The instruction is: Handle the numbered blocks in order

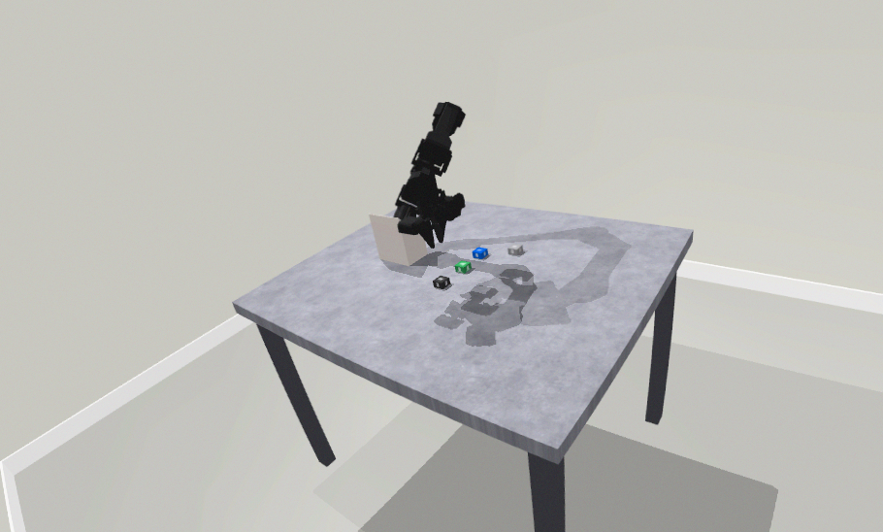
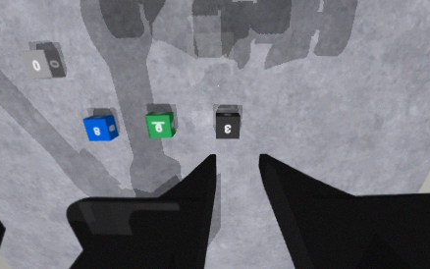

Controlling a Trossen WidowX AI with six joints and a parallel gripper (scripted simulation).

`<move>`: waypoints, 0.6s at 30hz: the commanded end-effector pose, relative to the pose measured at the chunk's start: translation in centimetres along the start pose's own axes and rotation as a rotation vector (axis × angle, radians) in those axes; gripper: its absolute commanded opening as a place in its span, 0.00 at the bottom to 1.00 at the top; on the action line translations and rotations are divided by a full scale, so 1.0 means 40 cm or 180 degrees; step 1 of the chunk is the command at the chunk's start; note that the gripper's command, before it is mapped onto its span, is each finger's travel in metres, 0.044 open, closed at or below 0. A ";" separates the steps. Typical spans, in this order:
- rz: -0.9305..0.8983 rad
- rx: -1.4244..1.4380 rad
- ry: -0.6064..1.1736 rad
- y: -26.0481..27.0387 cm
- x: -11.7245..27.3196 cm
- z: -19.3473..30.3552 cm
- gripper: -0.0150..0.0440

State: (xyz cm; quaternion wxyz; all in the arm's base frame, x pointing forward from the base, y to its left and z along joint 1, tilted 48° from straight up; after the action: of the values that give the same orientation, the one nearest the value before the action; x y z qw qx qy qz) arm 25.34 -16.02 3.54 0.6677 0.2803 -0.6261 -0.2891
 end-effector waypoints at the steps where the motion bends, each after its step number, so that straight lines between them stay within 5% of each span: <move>1: 0.0012 0.0025 0.0018 0.003 0.013 -0.001 0.46; 8: 0.0018 0.0021 0.0017 0.028 0.017 -0.005 0.46; 18: -0.0001 0.0012 0.0021 0.394 0.018 0.032 0.46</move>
State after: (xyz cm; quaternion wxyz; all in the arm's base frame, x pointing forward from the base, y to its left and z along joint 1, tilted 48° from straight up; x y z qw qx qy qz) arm 26.08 -9.35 12.51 0.6676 0.2798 -0.6308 -0.2795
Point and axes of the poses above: the point midway between the two fingers, 35 mm back from their tips, its own x axis back along the fingers, its own y axis across the jaws, z = x × y, the point moved 10 cm from there along x, back along the fingers, and after that the axes turned 7 degrees about -x, right-handed, at the moved point
